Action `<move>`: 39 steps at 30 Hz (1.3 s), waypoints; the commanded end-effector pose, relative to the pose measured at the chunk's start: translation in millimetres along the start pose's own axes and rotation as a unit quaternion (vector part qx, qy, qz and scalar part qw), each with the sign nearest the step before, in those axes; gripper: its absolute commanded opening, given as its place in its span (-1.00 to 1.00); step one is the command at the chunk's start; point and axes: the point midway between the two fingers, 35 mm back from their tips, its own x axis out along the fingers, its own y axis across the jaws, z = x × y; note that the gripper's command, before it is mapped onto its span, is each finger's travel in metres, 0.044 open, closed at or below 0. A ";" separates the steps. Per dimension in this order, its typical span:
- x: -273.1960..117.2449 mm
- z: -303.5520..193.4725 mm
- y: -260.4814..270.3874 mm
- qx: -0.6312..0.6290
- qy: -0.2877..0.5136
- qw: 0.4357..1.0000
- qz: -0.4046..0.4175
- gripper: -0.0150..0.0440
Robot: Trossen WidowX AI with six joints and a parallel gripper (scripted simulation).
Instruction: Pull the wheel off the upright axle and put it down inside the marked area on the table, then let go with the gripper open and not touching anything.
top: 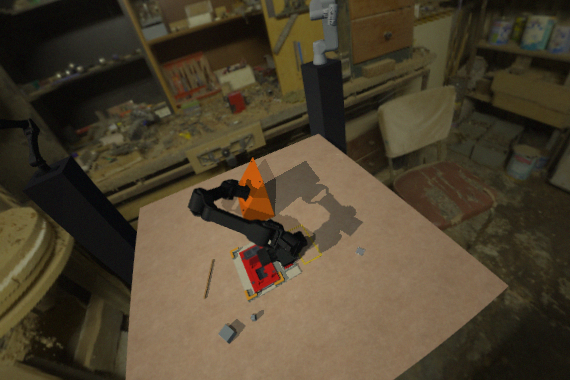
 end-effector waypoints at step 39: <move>-27.2 -1.7 2.8 -0.011 -0.009 1.000 0.000 -0.49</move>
